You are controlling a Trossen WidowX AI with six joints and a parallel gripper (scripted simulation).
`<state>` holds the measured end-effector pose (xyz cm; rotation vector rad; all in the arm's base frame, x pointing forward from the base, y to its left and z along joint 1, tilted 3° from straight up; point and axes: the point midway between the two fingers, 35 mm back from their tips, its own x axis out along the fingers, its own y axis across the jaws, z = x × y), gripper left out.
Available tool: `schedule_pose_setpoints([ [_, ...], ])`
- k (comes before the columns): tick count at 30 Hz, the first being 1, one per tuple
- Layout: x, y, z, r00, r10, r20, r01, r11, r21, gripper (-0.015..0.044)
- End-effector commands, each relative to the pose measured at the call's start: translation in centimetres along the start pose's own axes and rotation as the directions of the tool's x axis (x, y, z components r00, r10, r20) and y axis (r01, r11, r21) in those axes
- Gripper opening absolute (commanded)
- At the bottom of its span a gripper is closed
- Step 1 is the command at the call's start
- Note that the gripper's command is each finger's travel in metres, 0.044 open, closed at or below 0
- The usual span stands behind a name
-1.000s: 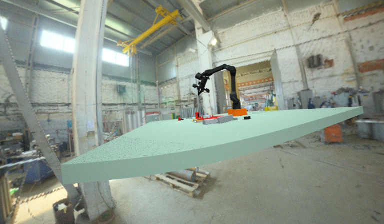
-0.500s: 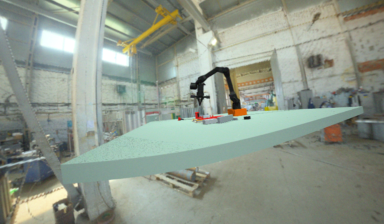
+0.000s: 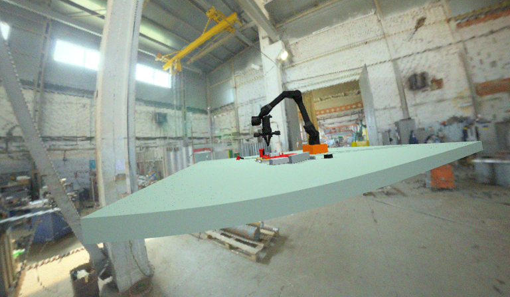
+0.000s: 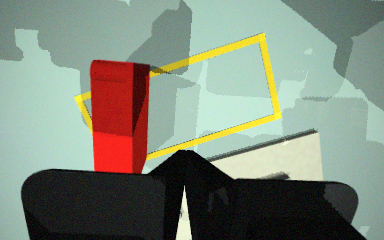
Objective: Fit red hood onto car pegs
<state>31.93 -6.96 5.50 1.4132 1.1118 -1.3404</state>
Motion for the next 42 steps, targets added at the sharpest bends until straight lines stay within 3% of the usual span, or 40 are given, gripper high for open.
schedule_pose_setpoints([
  [1,2.3,-0.4,-0.1,1.0,-0.015,-0.007,0.015,1.0,0.008,0.0],
  [42,3.0,1.3,-0.1,1.0,-0.014,-0.007,0.014,1.0,0.008,0.0],
])
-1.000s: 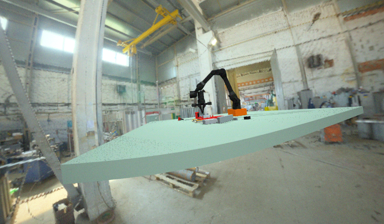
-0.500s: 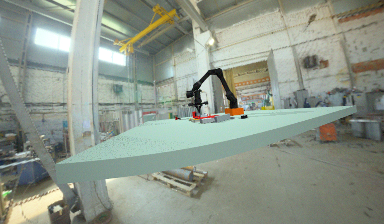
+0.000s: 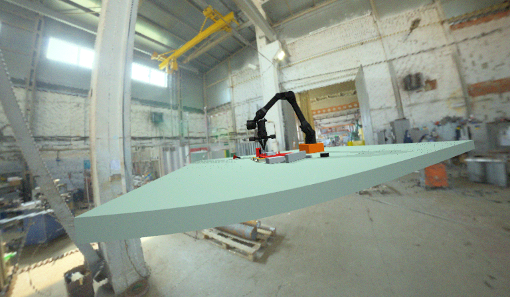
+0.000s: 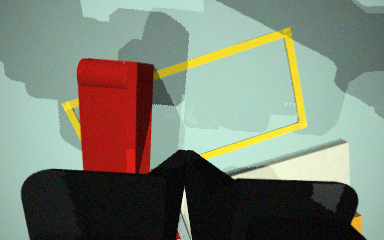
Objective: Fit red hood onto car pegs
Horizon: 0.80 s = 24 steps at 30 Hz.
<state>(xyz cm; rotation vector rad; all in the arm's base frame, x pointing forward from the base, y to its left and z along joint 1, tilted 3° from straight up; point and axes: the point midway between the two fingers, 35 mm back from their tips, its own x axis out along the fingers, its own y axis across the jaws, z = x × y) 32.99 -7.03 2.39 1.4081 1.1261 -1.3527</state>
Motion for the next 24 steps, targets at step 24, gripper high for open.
schedule_pose_setpoints([
  [24,-0.2,1.5,-0.1,1.0,0.004,-0.006,-0.004,1.0,0.006,0.0],
])
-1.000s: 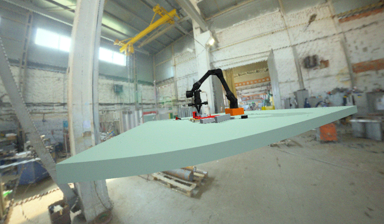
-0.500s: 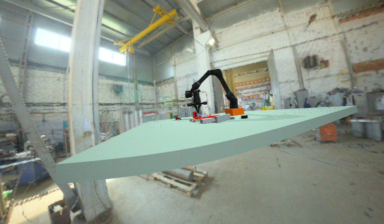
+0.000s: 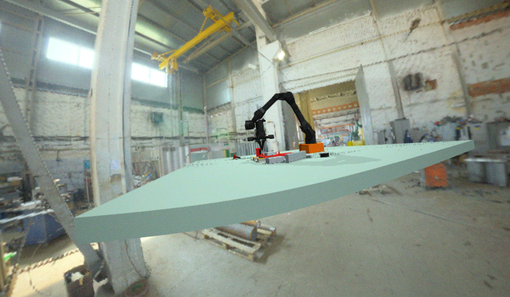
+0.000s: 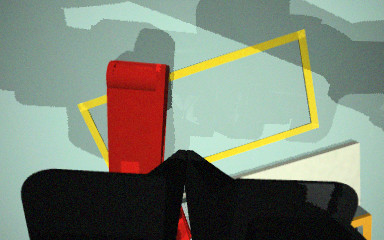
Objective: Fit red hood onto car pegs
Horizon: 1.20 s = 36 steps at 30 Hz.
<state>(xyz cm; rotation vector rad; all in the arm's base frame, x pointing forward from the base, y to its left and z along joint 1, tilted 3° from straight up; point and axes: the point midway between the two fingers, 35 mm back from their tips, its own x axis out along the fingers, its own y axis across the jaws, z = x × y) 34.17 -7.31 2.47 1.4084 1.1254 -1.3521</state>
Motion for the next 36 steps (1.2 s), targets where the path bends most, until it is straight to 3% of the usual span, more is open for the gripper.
schedule_pose_setpoints([
  [1,-0.1,0.3,-0.1,1.0,0.003,-0.006,-0.003,1.0,0.006,0.0],
  [36,-0.1,2.0,-0.1,1.0,0.004,-0.006,-0.004,1.0,0.006,0.0],
])
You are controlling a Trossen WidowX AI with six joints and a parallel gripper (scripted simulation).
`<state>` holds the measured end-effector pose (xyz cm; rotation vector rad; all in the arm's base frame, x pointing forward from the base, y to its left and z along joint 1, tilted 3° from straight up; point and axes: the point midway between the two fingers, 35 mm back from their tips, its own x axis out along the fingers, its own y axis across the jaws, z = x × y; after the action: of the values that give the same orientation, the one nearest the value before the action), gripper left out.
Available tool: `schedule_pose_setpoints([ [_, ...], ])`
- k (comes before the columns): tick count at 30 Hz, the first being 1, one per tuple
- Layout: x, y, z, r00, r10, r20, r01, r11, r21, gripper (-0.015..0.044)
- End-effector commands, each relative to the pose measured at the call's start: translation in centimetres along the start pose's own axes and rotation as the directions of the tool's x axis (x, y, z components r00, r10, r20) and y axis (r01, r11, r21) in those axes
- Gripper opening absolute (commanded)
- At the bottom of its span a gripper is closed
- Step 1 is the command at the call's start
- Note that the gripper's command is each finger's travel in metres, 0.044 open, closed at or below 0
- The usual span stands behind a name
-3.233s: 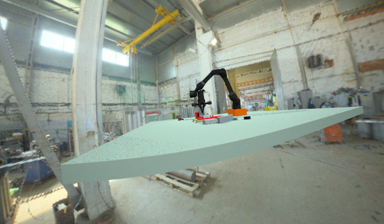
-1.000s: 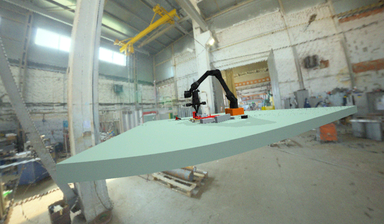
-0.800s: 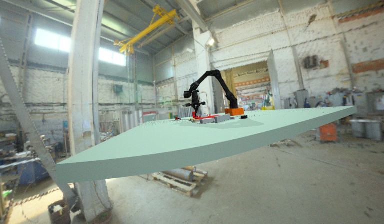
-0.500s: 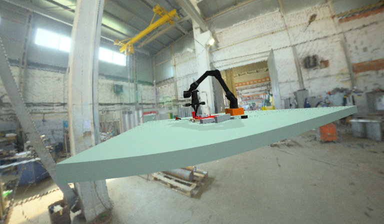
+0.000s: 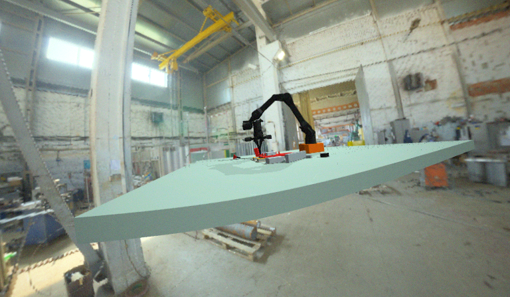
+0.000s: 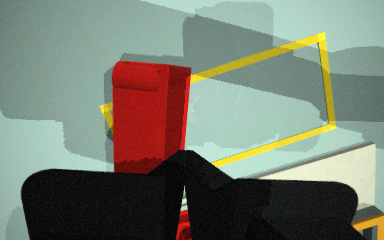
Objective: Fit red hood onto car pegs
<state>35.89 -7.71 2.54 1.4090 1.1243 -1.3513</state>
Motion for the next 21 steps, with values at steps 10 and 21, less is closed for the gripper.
schedule_pose_setpoints([
  [10,-0.08,0.74,-0.09,1.0,0.003,-0.006,-0.003,1.0,0.006,0.0],
  [21,-0.07,1.26,-0.08,1.0,0.003,-0.006,-0.003,1.0,0.006,0.0],
])
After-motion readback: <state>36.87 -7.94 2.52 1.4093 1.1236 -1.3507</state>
